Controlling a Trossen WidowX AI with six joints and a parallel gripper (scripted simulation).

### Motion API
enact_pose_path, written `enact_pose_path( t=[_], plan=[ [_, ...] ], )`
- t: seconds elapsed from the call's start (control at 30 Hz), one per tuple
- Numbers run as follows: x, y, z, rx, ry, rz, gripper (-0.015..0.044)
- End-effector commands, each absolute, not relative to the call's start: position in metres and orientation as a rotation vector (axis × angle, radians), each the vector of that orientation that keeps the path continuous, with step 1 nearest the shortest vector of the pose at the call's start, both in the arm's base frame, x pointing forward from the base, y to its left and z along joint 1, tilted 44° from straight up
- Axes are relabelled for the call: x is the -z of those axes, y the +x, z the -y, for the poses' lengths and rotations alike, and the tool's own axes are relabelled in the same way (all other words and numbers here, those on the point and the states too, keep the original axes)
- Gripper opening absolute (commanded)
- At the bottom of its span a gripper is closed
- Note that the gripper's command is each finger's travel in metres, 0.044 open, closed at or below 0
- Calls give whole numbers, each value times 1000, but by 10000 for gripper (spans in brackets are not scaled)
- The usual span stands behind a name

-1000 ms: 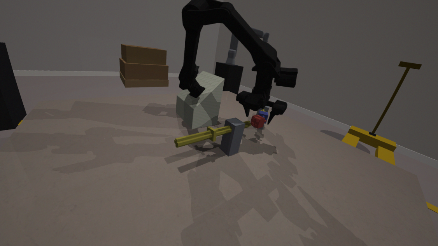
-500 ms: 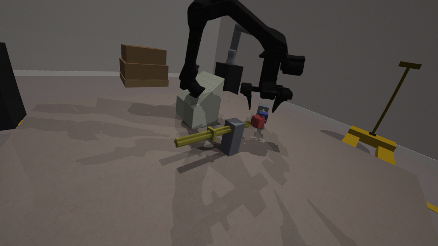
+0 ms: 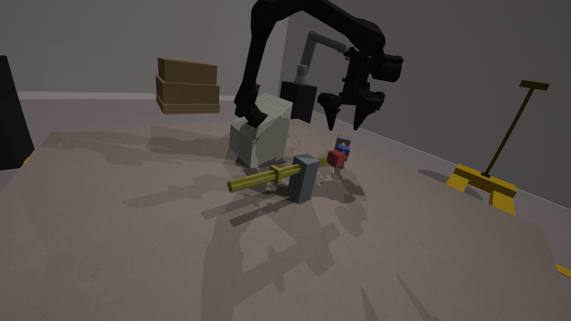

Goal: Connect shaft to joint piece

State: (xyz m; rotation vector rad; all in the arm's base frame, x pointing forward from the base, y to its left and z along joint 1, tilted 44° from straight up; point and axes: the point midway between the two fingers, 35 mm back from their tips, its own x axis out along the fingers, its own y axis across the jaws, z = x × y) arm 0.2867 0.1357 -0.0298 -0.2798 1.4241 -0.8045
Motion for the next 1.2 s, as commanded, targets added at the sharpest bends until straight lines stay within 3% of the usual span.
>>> enact_pose_path(
  t=[0.0, 0.5, 1.17],
  plan=[
    [18, 287, -145, 714, -414, -1468, 440],
    [9, 283, -153, 638, -524, -1517, 440],
    [-1, 288, -108, 936, 105, -1383, 440]
  ],
)
